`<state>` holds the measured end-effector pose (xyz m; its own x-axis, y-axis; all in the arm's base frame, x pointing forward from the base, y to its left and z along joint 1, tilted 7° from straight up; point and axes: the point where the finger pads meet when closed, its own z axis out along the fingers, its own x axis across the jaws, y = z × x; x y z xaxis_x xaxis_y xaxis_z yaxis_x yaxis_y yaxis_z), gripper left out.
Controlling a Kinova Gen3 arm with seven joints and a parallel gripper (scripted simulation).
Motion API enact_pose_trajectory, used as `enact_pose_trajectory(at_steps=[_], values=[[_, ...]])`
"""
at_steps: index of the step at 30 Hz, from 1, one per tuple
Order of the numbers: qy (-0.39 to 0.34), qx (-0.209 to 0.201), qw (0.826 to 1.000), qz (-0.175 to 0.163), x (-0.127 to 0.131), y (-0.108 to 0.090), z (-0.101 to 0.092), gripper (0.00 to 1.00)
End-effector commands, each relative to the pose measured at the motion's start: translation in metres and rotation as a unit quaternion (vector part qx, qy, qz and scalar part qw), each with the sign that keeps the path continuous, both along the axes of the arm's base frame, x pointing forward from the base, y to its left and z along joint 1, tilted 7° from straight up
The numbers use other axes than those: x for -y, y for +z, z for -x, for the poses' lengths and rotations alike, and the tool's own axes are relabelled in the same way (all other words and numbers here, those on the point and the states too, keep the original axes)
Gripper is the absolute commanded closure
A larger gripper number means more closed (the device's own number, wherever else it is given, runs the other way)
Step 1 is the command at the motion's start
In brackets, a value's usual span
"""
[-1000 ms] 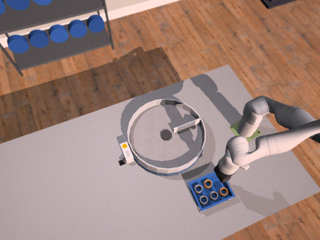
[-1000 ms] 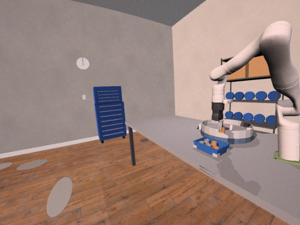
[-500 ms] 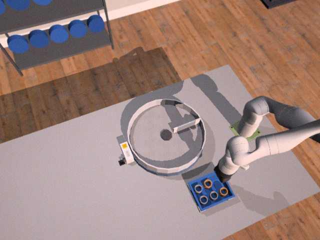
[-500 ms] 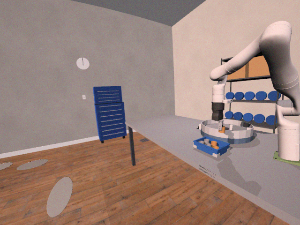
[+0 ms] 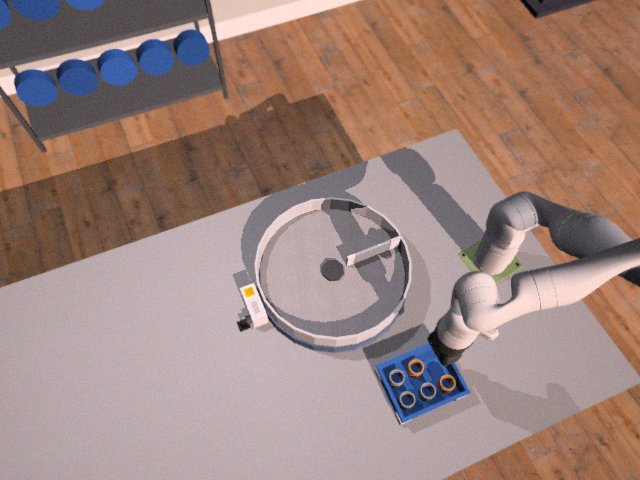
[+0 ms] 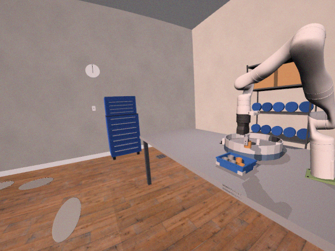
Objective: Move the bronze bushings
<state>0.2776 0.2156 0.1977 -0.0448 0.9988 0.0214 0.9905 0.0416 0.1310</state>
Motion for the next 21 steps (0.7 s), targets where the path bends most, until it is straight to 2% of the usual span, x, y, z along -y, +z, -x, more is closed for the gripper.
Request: enact_pose_trajectory(at_steps=[1,21], values=[[-0.001,-0.001,1.000,-0.001,0.000,0.002,0.001,1.00],[-0.003,-0.002,1.000,-0.001,0.010,0.001,0.000,1.00]])
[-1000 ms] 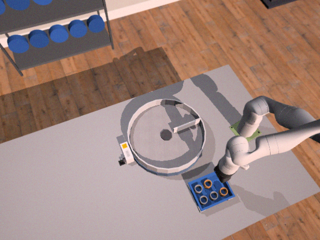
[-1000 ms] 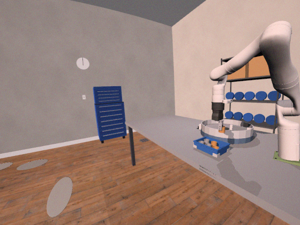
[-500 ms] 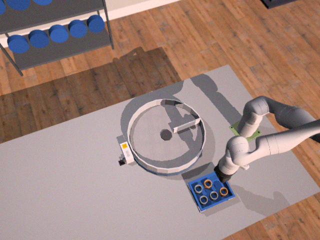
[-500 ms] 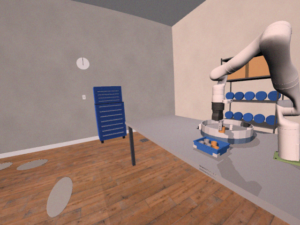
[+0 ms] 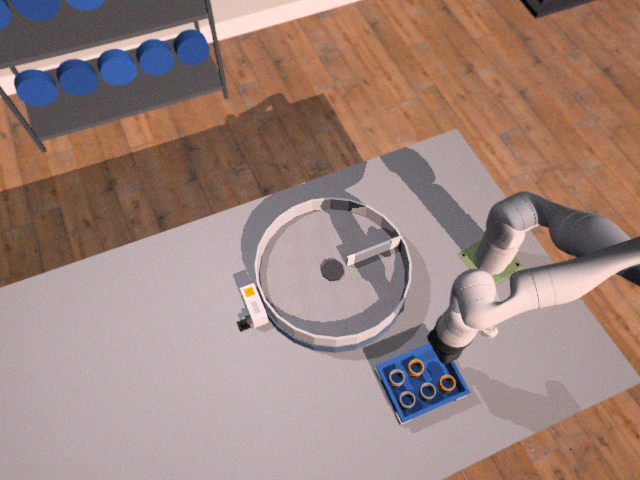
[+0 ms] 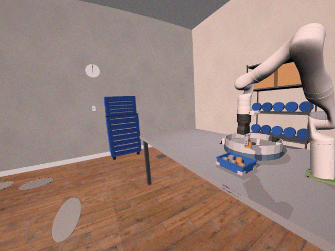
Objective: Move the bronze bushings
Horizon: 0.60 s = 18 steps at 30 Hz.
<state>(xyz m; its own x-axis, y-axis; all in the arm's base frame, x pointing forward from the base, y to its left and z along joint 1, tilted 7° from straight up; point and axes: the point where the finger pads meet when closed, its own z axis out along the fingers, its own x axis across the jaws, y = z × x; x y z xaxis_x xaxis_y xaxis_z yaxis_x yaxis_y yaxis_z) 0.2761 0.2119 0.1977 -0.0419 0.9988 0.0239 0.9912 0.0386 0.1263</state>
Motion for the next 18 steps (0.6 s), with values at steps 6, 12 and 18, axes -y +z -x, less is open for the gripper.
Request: enact_pose_trajectory(at_steps=[6,12,18], values=[[-0.001,0.001,1.000,0.000,0.019,0.001,-0.003,1.00],[-0.001,0.001,1.000,0.000,0.031,0.001,-0.005,1.00],[-0.001,0.001,1.000,0.000,0.055,0.001,-0.009,1.00]])
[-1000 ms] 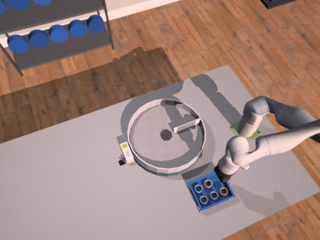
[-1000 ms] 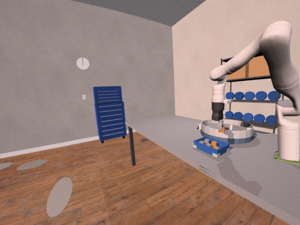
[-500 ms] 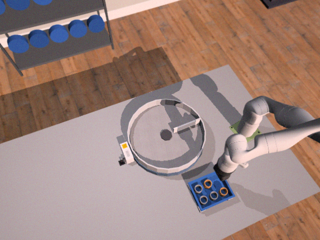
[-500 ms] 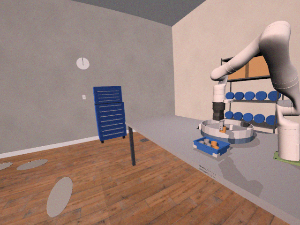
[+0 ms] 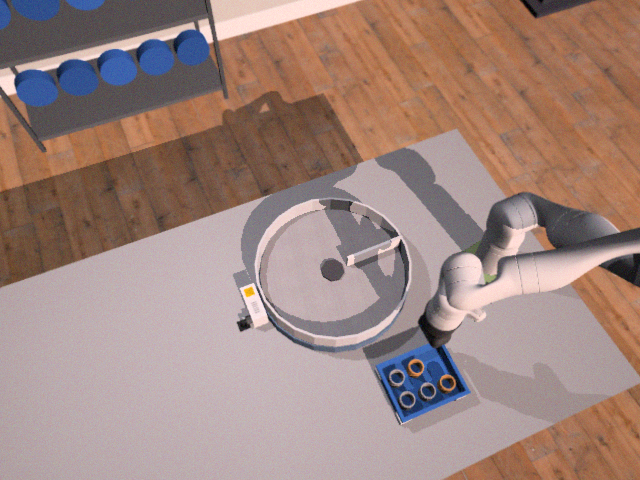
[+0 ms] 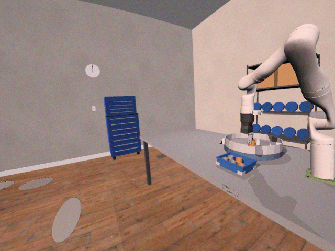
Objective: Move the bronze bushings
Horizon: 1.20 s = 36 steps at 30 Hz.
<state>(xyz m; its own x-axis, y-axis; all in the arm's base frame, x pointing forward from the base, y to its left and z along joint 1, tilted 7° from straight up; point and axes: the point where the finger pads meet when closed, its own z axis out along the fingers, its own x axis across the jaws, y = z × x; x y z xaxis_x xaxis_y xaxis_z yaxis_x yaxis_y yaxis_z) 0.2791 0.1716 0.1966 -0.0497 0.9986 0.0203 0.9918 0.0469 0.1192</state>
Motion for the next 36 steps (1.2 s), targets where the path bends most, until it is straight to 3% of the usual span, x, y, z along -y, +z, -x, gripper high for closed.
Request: enact_pose_trajectory(at_steps=[1,8,23,25,36], values=[[-0.005,0.004,1.000,-0.002,0.019,0.002,-0.006,1.00],[-0.006,0.005,1.000,-0.002,0.044,0.002,-0.010,1.00],[-0.004,0.007,1.000,0.000,0.141,0.003,-0.028,1.00],[-0.004,0.007,1.000,0.000,0.141,0.003,-0.028,1.00],[-0.004,0.007,1.000,0.000,0.206,0.003,-0.038,1.00]])
